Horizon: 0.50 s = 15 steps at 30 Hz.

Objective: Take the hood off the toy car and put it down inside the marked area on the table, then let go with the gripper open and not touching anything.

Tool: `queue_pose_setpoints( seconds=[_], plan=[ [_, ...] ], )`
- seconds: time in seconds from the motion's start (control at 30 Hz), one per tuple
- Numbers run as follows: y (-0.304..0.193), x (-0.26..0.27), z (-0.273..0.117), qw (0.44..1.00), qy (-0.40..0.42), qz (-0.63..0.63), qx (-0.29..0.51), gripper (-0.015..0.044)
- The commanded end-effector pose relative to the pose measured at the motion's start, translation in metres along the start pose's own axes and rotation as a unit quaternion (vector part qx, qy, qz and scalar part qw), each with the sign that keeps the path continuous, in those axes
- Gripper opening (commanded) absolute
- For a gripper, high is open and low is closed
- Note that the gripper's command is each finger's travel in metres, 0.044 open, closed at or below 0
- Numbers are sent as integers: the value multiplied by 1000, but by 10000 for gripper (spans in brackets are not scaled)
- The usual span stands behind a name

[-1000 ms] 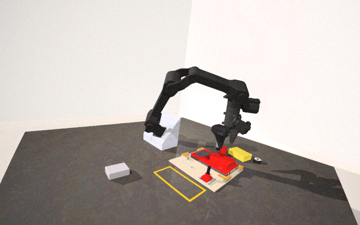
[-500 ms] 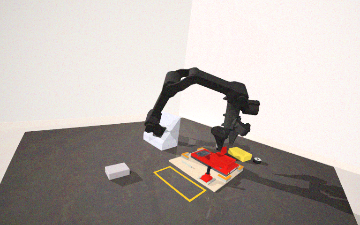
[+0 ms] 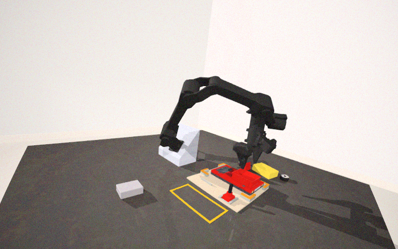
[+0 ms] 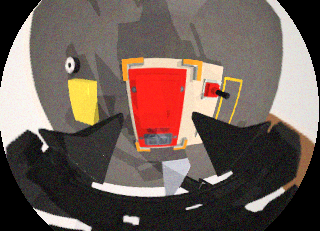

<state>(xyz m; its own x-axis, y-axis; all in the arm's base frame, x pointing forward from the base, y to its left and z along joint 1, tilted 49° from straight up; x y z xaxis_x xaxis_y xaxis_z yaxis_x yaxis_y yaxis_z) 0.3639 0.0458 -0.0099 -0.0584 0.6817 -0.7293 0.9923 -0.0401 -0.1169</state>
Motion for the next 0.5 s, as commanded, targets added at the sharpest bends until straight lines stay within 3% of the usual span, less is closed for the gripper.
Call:
queue_pose_setpoints(
  seconds=[0.0, 0.47],
  plan=[
    [0, -1, 2, 1000, -2, -1, -1, 440],
    [0, -1, 12, 1000, -2, -1, -1, 440]
  ],
)
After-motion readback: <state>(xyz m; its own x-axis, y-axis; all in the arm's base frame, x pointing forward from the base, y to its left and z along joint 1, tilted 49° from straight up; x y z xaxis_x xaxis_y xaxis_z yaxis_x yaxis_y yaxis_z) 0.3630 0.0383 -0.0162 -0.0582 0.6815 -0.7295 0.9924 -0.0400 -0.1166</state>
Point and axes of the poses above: the point midway between the two fingers, 35 mm back from their tips, its own z axis out along the fingers, its own x axis across the jaws, y = z × x, the point moved 2 cm from there along -z, back along the fingers, and after that the axes turned 15 degrees about -z, right-handed, at the moved point
